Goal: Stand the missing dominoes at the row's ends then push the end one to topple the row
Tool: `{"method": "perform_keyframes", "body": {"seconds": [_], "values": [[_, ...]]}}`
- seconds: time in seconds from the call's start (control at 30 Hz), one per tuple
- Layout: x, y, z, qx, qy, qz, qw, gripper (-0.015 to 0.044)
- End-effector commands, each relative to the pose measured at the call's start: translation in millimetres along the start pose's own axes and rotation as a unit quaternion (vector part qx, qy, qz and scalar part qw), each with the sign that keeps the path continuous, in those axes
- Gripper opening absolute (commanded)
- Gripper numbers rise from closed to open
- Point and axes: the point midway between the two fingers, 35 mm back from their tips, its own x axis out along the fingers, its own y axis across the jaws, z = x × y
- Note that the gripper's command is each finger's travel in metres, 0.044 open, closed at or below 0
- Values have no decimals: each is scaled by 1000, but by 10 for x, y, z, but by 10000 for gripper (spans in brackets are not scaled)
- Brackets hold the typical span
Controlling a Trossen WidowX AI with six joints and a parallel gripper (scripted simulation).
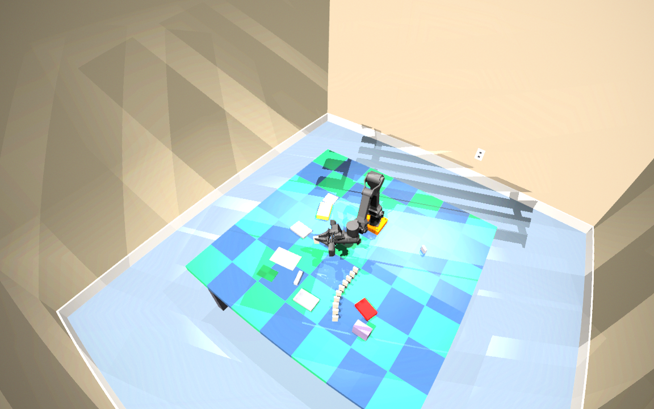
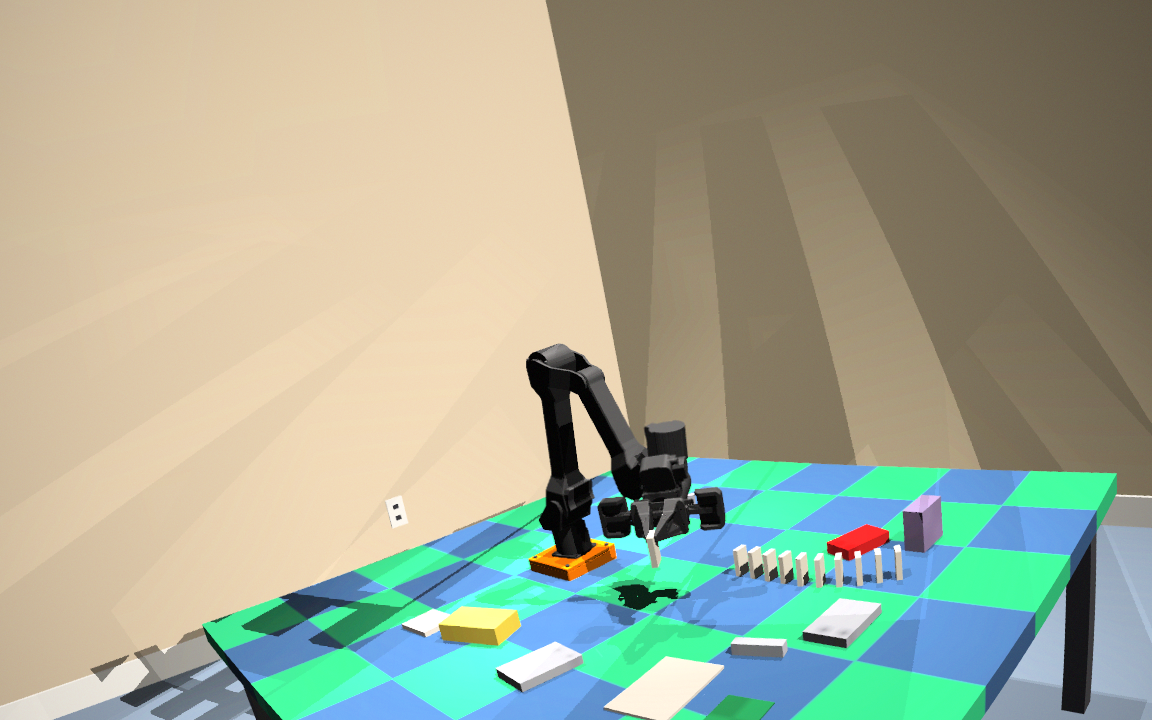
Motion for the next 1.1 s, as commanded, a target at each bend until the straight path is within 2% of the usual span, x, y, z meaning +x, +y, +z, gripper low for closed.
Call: {"method": "perform_keyframes", "body": {"seconds": [0.0,0.6,1.07], "values": [[-82,-117,-2,5,-10,-11,1000,27],[-84,-121,-6,6,-11,-11,1000,27],[19,-67,-387,10,-3,-13,1000,27]]}}
